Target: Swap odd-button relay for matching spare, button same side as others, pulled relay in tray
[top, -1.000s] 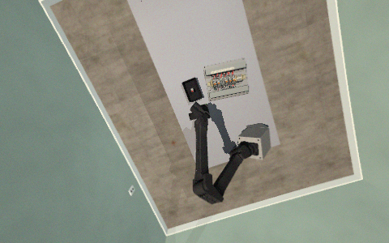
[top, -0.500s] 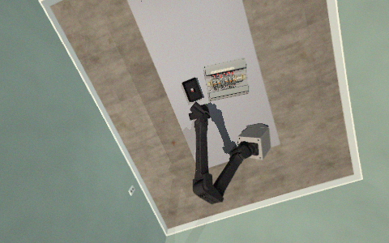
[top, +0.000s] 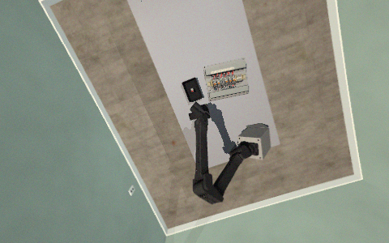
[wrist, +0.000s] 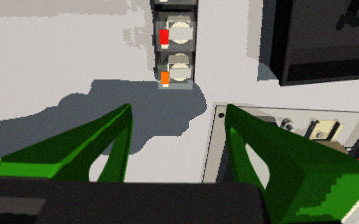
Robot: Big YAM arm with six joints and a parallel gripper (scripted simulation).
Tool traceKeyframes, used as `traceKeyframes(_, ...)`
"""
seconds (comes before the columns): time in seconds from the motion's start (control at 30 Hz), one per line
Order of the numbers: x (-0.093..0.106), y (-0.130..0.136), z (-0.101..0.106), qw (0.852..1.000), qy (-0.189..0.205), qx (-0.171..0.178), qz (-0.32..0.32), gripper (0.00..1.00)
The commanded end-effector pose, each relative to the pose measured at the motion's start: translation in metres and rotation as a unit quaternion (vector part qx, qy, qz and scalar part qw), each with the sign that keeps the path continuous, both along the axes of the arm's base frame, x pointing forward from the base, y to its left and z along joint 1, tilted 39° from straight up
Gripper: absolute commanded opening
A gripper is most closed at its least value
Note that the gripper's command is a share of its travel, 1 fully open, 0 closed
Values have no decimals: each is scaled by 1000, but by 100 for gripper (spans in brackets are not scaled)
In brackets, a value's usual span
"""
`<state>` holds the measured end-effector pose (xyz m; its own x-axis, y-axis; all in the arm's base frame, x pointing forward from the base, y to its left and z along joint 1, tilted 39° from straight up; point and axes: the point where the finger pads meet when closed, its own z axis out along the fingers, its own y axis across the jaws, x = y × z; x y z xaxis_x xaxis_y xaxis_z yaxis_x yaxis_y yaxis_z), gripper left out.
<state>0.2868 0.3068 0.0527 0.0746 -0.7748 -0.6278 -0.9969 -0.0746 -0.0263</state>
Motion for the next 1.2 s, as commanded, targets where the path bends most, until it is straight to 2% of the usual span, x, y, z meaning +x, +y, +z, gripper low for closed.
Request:
traceKeyframes(0.0, 8, -6, 6, 1000, -3, 3, -8, 59)
traceKeyframes(0.3, 3, 3, -7, 1000, 1, 1, -5, 59)
traceKeyframes(0.7, -3, 26, -35, 1000, 1, 1, -1, 59)
traceKeyframes(1.17, 4, 28, -25, 1000, -12, 12, -7, 59)
